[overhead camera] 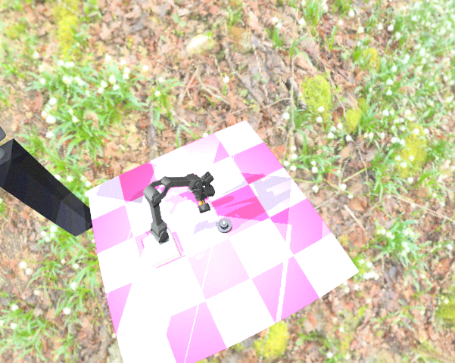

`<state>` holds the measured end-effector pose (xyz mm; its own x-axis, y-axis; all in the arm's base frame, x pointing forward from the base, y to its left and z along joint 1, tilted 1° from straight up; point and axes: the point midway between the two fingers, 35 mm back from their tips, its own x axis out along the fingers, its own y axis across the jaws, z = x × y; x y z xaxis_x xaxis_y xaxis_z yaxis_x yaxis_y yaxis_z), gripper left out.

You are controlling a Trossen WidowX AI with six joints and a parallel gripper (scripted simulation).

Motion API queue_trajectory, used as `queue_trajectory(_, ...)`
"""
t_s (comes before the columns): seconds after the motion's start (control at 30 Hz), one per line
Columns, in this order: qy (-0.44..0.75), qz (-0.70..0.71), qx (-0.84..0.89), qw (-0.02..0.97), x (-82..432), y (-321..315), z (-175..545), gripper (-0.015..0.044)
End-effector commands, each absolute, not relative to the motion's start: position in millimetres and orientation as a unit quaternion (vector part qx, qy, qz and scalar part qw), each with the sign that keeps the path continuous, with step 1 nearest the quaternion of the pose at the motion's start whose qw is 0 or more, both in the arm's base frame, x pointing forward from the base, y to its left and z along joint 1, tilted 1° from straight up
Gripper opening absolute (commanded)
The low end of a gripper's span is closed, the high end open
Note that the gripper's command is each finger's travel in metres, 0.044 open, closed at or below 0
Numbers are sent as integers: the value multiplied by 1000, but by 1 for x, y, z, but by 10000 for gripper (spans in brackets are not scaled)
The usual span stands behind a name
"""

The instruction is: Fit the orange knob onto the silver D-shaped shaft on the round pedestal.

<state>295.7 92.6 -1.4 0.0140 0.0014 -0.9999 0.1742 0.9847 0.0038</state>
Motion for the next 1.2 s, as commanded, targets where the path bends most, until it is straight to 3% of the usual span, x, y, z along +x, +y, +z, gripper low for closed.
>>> queue_trajectory(0.0, 701, -64, 62, 708, 294, 92, -9, 440)
queue_trajectory(0.6, 701, -64, 62, 708, 292, 91, -34, 440)
queue_trajectory(0.93, 701, -64, 62, 708, 292, 91, -34, 177)
queue_trajectory(1.1, 701, -64, 62, 708, 292, 91, -34, 144)
queue_trajectory(1.17, 701, -64, 62, 708, 293, 91, -34, 92)
